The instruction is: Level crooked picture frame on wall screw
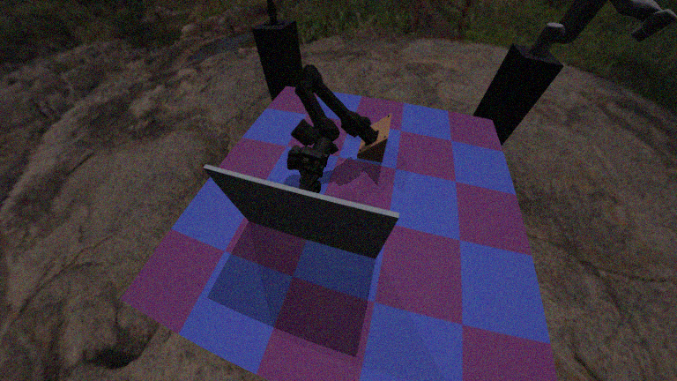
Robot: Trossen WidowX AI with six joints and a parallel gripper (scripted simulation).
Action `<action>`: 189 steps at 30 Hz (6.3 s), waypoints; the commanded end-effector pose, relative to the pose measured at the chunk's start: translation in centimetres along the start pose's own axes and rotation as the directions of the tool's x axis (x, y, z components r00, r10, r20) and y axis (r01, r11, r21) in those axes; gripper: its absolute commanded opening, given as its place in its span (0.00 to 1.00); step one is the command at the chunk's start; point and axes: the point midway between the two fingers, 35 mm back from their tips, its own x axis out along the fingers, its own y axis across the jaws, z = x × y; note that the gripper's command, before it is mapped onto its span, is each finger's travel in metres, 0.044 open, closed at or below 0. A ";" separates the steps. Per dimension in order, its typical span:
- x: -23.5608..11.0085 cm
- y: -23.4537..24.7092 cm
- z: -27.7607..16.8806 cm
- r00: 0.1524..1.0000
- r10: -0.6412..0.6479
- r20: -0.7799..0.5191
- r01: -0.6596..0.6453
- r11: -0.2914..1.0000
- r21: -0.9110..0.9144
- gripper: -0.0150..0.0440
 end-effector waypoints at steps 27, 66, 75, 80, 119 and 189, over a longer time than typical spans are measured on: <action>0.0 0.4 0.1 1.000 0.010 0.002 -0.010 1.000 0.005 0.25; 0.0 0.5 0.8 1.000 0.010 0.002 -0.010 1.000 0.005 0.25; 0.0 0.6 0.8 1.000 0.010 0.002 -0.010 1.000 0.005 0.25; 0.0 0.5 0.8 1.000 0.010 0.002 -0.010 1.000 0.005 0.25; 0.0 -0.3 0.9 1.000 -0.005 0.005 0.005 1.000 0.005 0.25; -17.2 3.6 0.1 1.000 0.004 -0.008 -0.005 0.994 -0.109 0.69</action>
